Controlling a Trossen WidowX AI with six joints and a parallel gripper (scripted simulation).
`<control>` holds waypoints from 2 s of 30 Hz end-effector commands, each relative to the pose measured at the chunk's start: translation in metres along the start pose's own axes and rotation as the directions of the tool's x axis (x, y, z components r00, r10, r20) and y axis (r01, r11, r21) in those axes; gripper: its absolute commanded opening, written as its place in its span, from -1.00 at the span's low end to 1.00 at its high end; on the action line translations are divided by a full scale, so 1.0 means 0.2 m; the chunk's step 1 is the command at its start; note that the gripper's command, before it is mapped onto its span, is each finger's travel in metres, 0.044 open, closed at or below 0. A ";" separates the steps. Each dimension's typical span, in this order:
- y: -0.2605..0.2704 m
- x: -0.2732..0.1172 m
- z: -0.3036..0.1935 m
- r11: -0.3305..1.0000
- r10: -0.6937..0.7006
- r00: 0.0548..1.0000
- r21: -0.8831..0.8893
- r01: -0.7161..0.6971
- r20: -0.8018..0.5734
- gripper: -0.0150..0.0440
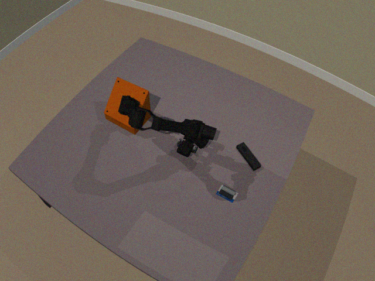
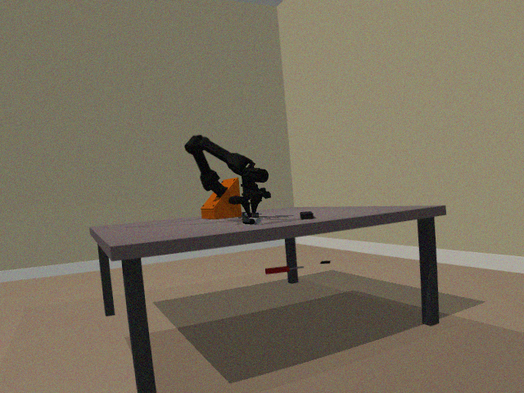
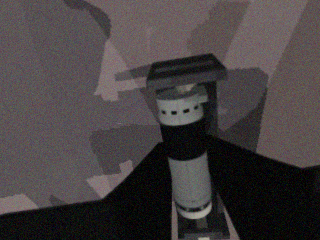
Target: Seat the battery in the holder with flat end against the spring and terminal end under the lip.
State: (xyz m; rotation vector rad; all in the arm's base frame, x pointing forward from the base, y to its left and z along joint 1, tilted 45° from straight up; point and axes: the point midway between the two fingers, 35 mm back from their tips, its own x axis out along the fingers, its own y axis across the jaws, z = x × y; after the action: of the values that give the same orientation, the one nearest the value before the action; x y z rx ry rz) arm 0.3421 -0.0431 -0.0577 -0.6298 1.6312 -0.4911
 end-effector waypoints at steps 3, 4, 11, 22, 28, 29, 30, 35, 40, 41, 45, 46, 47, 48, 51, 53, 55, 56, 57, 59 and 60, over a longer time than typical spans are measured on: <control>-0.01 0.01 0.00 1.000 -0.004 1.000 0.005 0.004 0.026 -0.27; -0.01 0.01 0.00 1.000 -0.004 1.000 0.005 0.004 0.030 -0.27; -0.01 0.01 -0.01 1.000 -0.001 0.998 0.004 0.001 0.058 -0.27; -0.02 0.02 -0.02 1.000 0.003 0.995 0.002 -0.004 0.104 -0.27; -0.02 0.02 -0.02 1.000 0.006 0.992 0.002 -0.006 0.130 -0.27; -0.02 0.02 -0.02 1.000 0.006 0.991 0.001 -0.006 0.134 -0.27; -0.02 0.02 -0.02 1.000 0.006 0.990 0.001 -0.007 0.138 -0.27; -0.02 0.02 -0.03 1.000 0.008 0.987 0.001 -0.008 0.159 -0.27; -0.02 0.02 -0.03 1.000 0.009 0.984 0.000 -0.010 0.180 -0.27; -0.02 0.02 -0.03 1.000 0.010 0.983 0.000 -0.010 0.185 -0.27; -0.02 0.02 -0.03 1.000 0.010 0.981 0.000 -0.010 0.194 -0.27; -0.02 0.02 -0.03 1.000 0.010 0.981 0.000 -0.010 0.194 -0.27; -0.02 0.02 -0.04 1.000 0.010 0.981 0.000 -0.010 0.195 -0.27; -0.02 0.02 -0.04 1.000 0.010 0.981 0.000 -0.010 0.196 -0.27; -0.02 0.02 -0.05 1.000 0.010 0.980 0.000 -0.010 0.199 -0.27; -0.02 0.02 -0.05 1.000 0.010 0.979 0.000 -0.010 0.201 -0.27; -0.02 0.02 -0.06 1.000 0.010 0.979 0.000 -0.010 0.204 -0.27; -0.02 0.02 -0.06 1.000 0.010 0.979 0.000 -0.011 0.205 -0.27; -0.02 0.02 -0.06 1.000 0.010 0.979 0.000 -0.011 0.206 -0.27; -0.02 0.03 -0.07 1.000 0.010 0.978 0.000 -0.011 0.208 -0.27; -0.02 0.03 -0.07 1.000 0.010 0.978 0.000 -0.011 0.209 -0.27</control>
State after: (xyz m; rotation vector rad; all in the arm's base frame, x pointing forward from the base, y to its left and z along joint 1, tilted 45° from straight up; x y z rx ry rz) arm 0.3298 -0.0493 -0.0566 -0.6485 1.4372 -0.4061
